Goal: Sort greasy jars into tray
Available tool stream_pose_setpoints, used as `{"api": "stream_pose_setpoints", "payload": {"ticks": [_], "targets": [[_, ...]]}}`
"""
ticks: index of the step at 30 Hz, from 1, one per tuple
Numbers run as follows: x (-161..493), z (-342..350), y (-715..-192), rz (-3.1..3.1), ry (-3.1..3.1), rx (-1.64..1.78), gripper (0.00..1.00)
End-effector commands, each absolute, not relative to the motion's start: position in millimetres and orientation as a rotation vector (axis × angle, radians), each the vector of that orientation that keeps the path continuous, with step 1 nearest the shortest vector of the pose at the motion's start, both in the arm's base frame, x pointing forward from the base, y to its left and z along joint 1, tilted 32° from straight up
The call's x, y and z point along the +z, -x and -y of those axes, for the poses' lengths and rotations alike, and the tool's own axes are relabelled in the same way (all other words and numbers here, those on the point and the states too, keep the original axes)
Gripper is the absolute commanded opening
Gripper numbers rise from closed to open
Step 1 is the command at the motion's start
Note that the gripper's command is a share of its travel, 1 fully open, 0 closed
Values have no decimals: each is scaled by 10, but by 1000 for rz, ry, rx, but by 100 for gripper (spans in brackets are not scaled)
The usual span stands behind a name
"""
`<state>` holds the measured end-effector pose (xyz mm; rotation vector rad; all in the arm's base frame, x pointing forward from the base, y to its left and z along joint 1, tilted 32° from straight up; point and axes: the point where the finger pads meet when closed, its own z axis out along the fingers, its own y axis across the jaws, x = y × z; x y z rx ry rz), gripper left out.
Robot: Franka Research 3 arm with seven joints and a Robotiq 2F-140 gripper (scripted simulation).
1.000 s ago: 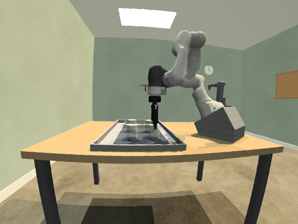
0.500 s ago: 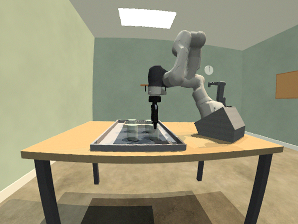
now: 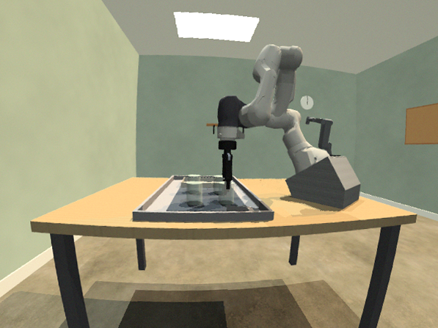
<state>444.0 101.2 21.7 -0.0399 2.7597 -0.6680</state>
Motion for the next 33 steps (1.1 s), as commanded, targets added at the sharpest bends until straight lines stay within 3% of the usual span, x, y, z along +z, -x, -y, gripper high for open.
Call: {"api": "stream_pose_setpoints", "payload": {"ticks": [1,33], "targets": [[214,-1029,-4445,-2760,54,-667,56],[214,-1029,-4445,-2760,54,-667,50]]}}
